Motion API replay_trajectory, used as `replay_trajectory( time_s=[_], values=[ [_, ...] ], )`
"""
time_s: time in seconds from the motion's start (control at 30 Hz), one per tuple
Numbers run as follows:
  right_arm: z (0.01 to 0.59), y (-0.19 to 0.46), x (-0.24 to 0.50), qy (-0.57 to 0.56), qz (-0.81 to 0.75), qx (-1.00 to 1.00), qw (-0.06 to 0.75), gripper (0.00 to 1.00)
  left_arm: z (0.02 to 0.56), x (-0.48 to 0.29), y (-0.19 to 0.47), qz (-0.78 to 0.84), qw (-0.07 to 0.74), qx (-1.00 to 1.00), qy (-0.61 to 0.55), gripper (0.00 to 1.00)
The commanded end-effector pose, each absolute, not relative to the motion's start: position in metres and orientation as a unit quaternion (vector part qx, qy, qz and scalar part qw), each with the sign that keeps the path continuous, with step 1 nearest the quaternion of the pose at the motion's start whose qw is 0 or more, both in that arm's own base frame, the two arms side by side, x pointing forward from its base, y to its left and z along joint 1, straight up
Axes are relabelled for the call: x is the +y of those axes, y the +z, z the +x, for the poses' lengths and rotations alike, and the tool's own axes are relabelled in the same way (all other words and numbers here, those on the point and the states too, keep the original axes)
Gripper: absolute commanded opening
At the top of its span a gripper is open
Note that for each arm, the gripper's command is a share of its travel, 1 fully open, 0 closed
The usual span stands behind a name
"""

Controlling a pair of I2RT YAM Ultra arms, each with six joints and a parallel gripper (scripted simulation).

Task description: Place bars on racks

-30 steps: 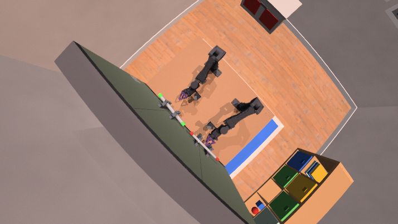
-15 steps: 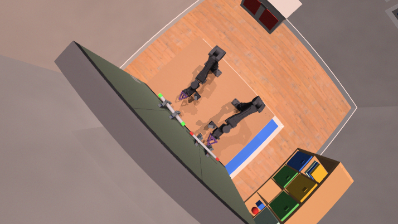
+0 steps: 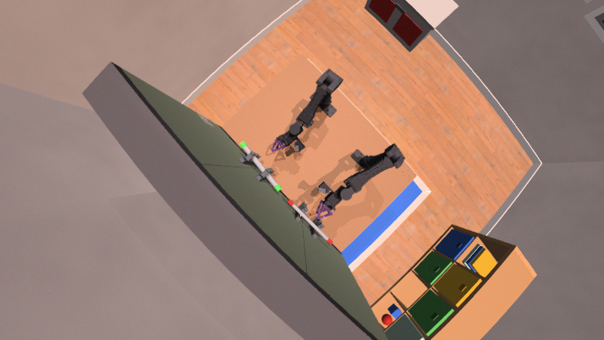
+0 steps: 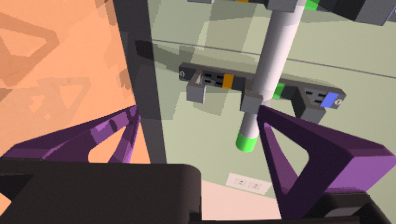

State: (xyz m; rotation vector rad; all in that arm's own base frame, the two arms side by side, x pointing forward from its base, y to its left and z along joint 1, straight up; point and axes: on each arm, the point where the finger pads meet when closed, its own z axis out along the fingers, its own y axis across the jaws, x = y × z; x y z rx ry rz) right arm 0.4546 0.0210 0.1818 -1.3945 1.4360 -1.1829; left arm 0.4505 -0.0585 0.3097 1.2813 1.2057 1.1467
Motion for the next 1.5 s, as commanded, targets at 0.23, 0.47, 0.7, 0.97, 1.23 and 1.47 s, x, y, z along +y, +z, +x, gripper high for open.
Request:
replay_trajectory(
  time_s=[0.23,0.47,0.7,0.97,1.23,1.47],
  values=[
    [0.453,0.2,0.023,-0.474,-0.537,0.563,0.413,1.0,0.432,-0.061,0.328,0.524,0.506,0.491,0.477,1.0],
    [0.453,0.199,0.023,-0.474,-0.537,0.564,0.411,1.0,0.429,-0.061,0.323,0.524,0.506,0.492,0.477,1.0],
    [0.453,0.199,0.023,-0.474,-0.537,0.564,0.411,1.0,0.424,-0.061,0.316,0.524,0.506,0.492,0.477,1.0],
    [0.452,0.198,0.022,-0.473,-0.538,0.565,0.409,1.0,0.422,-0.059,0.311,0.523,0.506,0.492,0.478,1.0],
    [0.452,0.198,0.022,-0.473,-0.538,0.565,0.409,1.0,0.417,-0.059,0.304,0.523,0.506,0.492,0.478,1.0],
    [0.452,0.197,0.022,-0.473,-0.539,0.566,0.407,1.0,0.414,-0.058,0.3,0.523,0.505,0.493,0.478,1.0]
  ],
)
